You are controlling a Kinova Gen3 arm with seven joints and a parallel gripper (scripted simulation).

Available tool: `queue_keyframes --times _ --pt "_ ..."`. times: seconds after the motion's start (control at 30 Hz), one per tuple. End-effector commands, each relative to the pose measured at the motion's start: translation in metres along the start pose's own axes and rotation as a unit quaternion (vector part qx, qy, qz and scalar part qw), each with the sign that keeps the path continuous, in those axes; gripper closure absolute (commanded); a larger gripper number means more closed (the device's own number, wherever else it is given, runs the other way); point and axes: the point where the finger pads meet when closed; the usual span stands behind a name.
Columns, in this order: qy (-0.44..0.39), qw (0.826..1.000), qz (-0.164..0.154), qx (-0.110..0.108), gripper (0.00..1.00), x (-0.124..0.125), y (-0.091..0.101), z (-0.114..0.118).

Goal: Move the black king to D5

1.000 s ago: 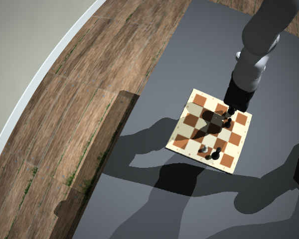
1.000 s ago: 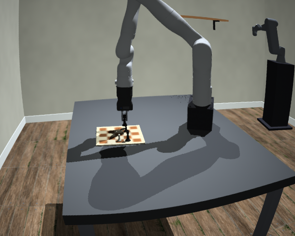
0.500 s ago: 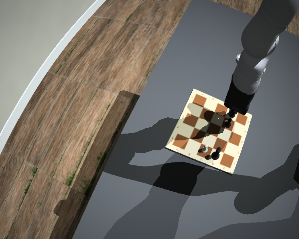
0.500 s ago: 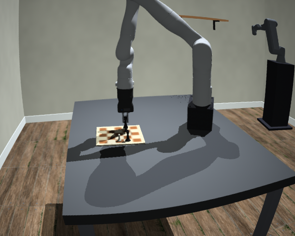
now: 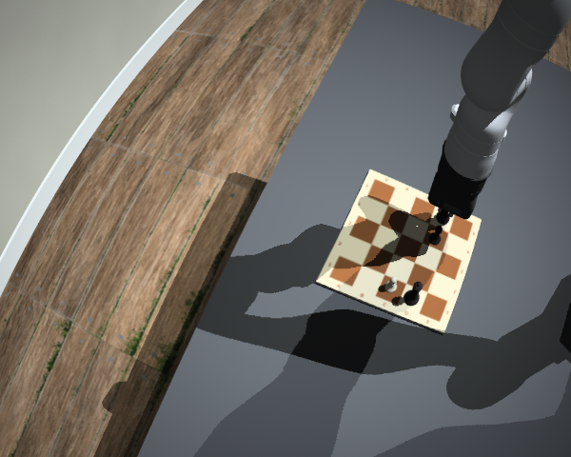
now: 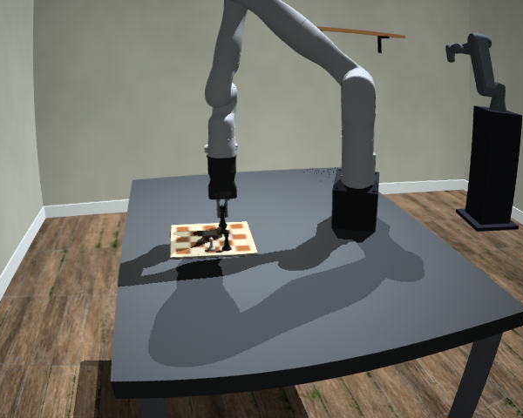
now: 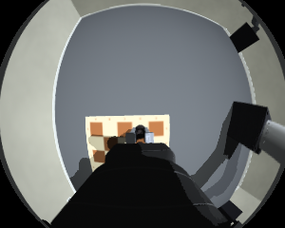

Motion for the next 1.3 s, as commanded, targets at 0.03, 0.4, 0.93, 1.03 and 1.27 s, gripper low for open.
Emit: queue_keyframes --times 0.03,0.4,0.93,1.03,1.27 --pt "0.000 1.000 0.000 0.001 1.00 0.0000 0.0005 -0.0006" --pt "0.000 1.000 0.000 0.001 1.00 0.0000 0.0004 -0.0006" --pt "0.000 1.000 0.000 0.001 1.00 0.0000 -0.0030 -0.0006" --pt "0.000 1.000 0.000 0.001 1.00 0.0000 -0.0034 -0.0006" --pt "0.000 1.000 0.000 0.001 1.00 0.0000 -0.0034 -0.0006"
Point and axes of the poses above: the point where the finger pads meet when closed, its own y axis back along the fingers, its own z axis across the jaws, x = y × z, and after that the axes turned 14 degrees about -y, right-handed
